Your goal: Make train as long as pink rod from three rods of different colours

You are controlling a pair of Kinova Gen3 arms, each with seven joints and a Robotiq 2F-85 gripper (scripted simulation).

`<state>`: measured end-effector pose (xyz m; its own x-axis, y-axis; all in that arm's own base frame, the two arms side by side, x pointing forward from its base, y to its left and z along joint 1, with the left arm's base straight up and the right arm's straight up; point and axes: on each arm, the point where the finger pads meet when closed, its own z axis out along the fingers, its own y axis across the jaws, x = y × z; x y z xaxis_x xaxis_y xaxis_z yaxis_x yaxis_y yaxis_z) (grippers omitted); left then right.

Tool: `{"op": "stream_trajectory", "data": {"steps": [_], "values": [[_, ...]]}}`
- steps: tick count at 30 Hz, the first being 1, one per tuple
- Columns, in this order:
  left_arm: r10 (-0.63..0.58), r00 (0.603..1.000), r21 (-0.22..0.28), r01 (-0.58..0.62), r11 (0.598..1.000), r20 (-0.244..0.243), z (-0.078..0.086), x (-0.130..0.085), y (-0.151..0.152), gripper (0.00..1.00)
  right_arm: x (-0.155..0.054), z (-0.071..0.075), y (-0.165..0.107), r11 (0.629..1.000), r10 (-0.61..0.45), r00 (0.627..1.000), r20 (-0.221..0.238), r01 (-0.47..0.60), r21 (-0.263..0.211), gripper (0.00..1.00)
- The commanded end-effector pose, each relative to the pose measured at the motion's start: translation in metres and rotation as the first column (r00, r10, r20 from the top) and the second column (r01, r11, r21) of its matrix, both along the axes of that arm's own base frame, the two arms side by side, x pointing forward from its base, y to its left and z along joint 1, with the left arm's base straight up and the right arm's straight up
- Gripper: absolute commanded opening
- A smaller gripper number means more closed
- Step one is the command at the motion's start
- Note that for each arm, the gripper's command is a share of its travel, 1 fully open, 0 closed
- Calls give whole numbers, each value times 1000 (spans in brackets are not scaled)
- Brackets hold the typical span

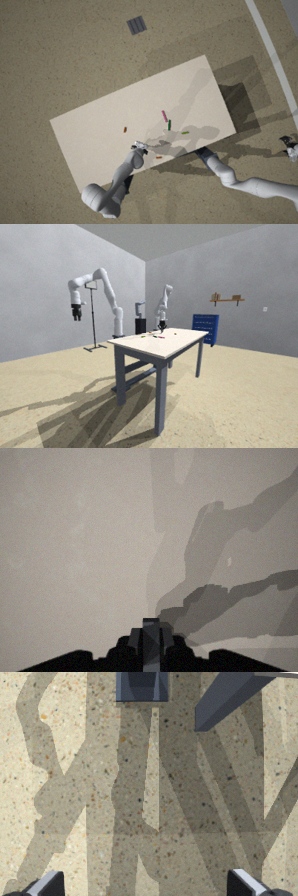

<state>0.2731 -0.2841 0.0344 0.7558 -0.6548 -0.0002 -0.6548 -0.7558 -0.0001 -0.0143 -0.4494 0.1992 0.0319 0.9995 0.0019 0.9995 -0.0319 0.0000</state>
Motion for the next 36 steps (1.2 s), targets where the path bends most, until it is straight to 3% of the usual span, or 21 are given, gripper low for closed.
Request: {"op": "stream_trajectory", "data": {"steps": [1, 36], "values": [[0, 1000, -1, 0, 1000, 1, 1, 0, 0, 175, 0, 1, 0, 1000, 0, 1000, 0, 0, -2, 1000], [0, 1000, -1, 0, 1000, 1, -10, 0, 0, 175, 0, 1, 0, 1000, 0, 1000, 0, 0, -2, 1000]]}}
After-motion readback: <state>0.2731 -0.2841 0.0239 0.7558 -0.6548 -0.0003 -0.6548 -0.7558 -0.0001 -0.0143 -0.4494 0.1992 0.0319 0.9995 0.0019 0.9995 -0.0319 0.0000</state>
